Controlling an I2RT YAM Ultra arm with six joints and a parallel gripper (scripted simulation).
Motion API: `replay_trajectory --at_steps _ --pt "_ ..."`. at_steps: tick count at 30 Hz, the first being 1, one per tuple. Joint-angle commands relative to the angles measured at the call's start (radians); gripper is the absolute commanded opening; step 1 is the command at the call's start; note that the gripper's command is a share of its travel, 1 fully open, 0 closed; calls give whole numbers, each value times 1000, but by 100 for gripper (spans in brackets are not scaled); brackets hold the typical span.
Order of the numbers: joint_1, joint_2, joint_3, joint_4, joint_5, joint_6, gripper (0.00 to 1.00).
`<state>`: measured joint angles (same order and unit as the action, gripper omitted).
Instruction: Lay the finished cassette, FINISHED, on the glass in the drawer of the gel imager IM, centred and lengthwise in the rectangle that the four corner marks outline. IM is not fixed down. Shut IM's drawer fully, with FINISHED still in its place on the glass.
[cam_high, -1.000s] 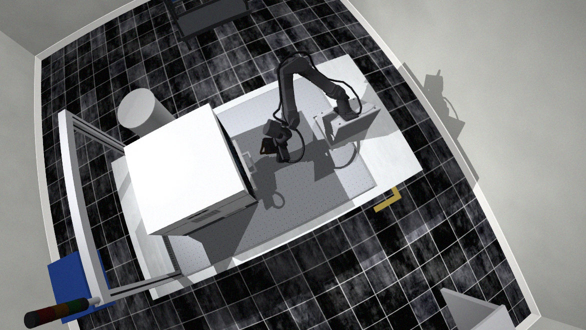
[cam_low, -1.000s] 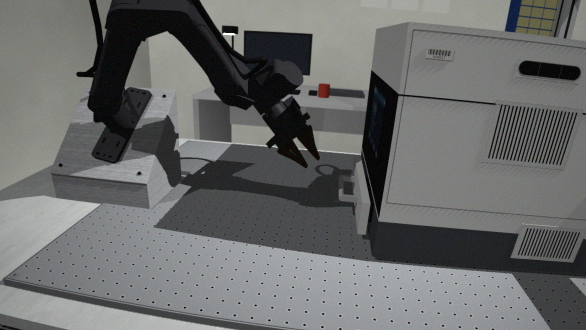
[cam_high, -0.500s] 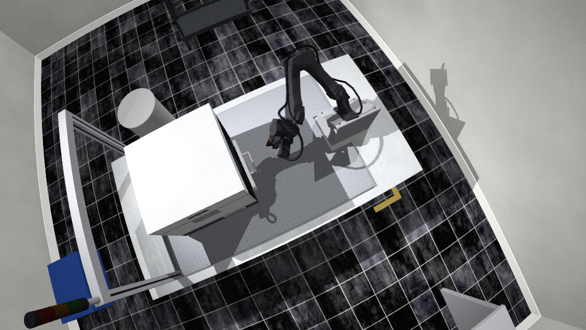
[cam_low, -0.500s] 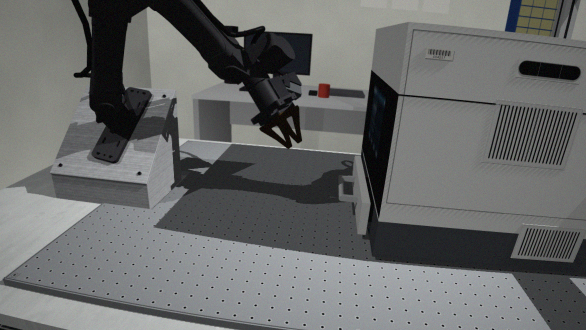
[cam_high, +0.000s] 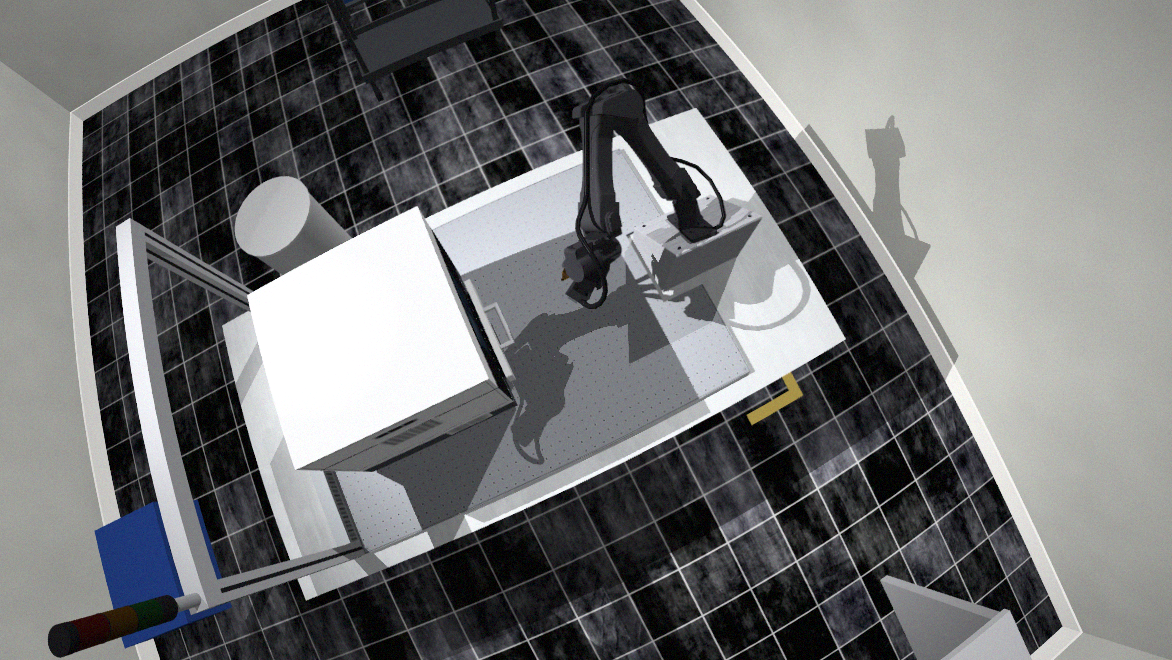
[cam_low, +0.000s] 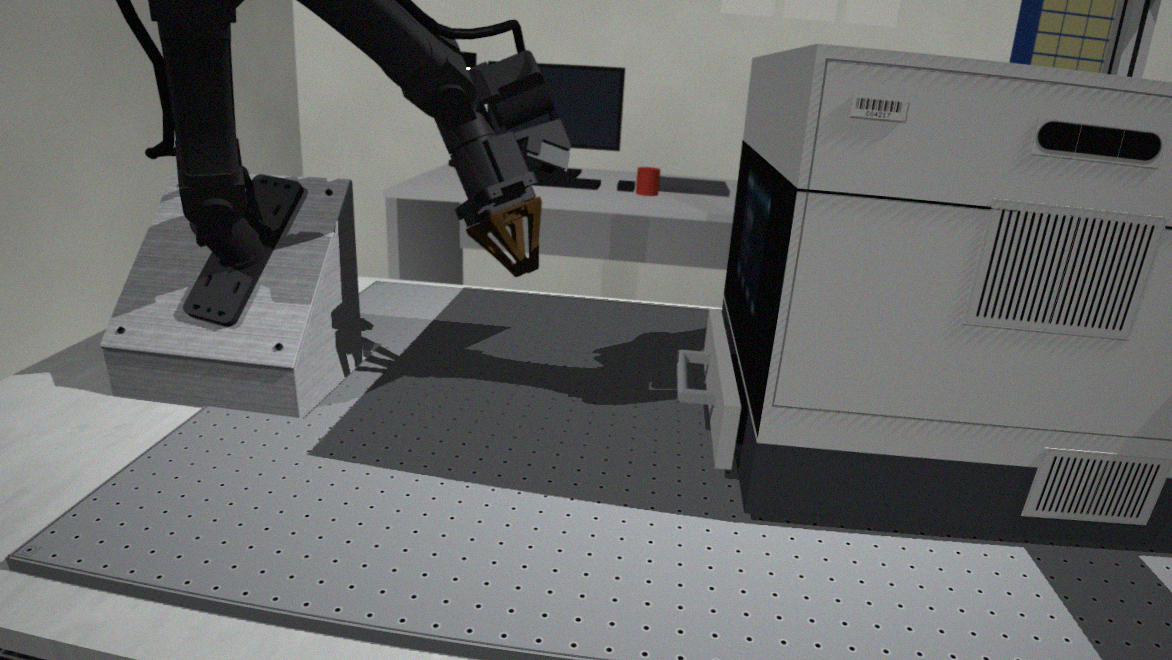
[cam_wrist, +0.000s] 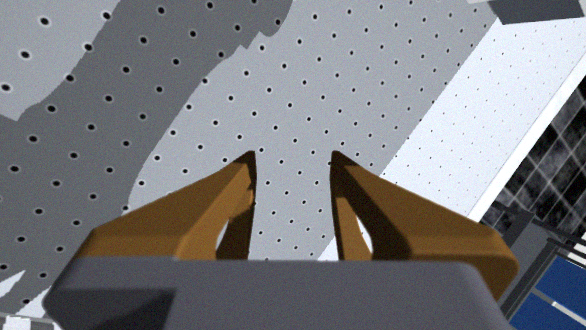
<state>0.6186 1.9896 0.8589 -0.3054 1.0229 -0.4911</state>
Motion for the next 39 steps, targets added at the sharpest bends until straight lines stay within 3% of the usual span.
replay_trajectory --at_steps 1,8,10,11,17,23,39 --pt "51 -60 50 -247 -51 316 35" --pt "97 -87 135 -572 -174 726 35" --pt "97 -87 135 -572 -174 726 35" --pt "86 -59 195 -680 -213 834 35" --pt "51 1 321 -850 -323 1082 35" --pt "50 49 384 -915 -357 1158 35" --pt "50 31 393 -926 -352 1168 35"
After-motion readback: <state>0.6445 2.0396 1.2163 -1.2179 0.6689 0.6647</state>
